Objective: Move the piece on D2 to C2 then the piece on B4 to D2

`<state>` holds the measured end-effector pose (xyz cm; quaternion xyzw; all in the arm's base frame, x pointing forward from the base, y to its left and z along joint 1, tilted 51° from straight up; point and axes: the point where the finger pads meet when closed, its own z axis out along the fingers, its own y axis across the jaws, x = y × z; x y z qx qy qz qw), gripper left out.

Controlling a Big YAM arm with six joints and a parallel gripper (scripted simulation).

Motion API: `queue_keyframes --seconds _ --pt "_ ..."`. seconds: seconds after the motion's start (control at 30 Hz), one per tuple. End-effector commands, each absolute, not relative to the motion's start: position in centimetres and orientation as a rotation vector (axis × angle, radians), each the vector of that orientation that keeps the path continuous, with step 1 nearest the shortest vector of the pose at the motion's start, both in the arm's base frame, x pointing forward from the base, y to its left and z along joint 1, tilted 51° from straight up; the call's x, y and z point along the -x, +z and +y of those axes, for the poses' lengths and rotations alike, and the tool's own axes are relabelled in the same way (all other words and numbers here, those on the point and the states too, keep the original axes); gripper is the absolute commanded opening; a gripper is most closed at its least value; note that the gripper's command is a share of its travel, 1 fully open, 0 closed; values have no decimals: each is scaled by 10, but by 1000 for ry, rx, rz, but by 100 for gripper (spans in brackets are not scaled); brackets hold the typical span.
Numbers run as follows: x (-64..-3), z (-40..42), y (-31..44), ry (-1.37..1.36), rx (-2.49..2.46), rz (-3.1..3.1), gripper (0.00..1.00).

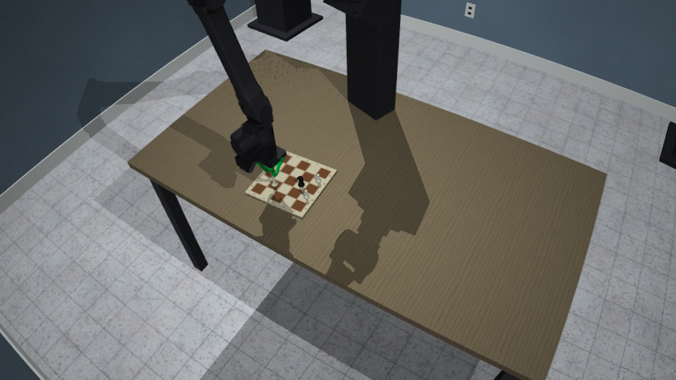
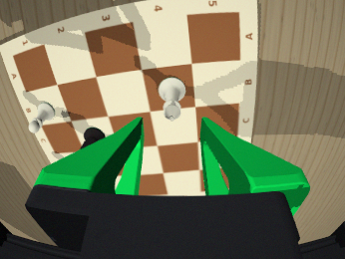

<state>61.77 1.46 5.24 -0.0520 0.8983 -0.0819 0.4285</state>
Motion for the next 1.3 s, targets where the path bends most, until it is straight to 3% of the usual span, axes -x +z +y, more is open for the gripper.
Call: queue_keyframes --seconds 0.0,1.27 --pt "-620 11 46 -211 139 2243 35" --pt "-614 9 39 -211 140 2246 35"
